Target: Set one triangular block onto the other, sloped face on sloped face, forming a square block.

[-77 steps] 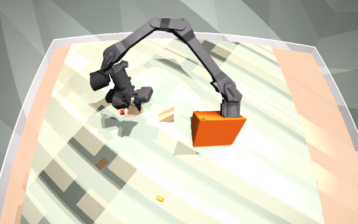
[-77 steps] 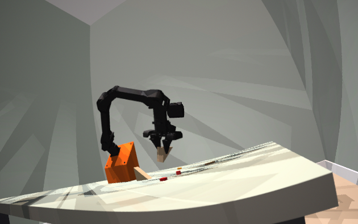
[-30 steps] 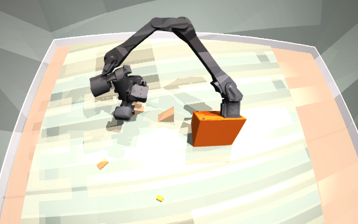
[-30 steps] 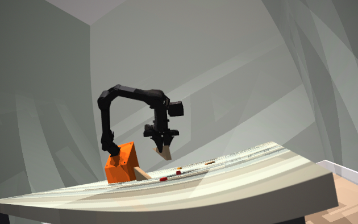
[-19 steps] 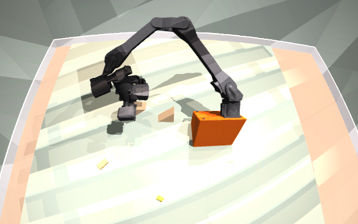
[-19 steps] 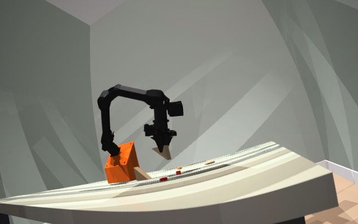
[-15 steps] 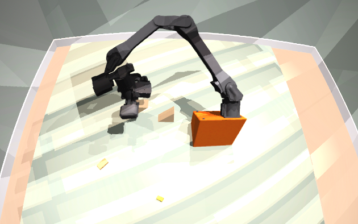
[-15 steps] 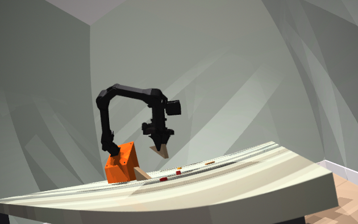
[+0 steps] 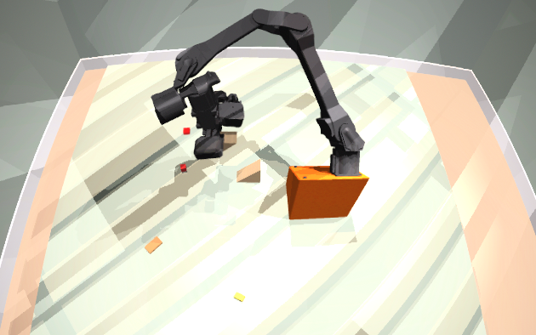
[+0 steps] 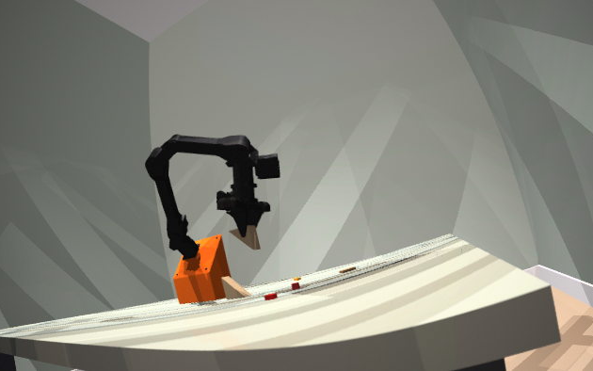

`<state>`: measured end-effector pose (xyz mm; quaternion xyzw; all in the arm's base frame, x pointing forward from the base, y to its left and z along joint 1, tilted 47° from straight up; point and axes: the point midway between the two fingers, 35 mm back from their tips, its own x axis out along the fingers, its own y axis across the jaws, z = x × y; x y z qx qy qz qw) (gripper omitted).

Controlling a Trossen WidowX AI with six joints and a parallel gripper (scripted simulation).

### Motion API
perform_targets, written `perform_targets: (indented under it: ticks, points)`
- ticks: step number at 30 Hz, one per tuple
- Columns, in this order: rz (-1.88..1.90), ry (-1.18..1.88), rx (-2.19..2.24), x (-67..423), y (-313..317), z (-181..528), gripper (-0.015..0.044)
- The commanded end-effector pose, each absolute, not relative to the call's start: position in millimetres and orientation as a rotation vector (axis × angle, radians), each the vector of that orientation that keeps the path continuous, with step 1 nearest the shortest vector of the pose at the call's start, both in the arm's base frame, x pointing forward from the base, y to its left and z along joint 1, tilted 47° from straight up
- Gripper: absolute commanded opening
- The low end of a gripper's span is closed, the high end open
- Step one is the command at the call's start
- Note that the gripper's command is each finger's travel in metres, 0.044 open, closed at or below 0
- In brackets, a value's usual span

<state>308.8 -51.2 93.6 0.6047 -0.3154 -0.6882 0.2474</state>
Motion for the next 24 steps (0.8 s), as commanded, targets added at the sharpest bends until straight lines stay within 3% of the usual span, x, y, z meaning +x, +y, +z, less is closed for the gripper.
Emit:
perform_targets:
  ticks: [1,24]
  points:
    - [-1.883,-0.866,1.648,303.5,-52.7,93.5,0.0]
    - [-1.882,-0.868,1.644,268.7,-106.6,42.0,0.0]
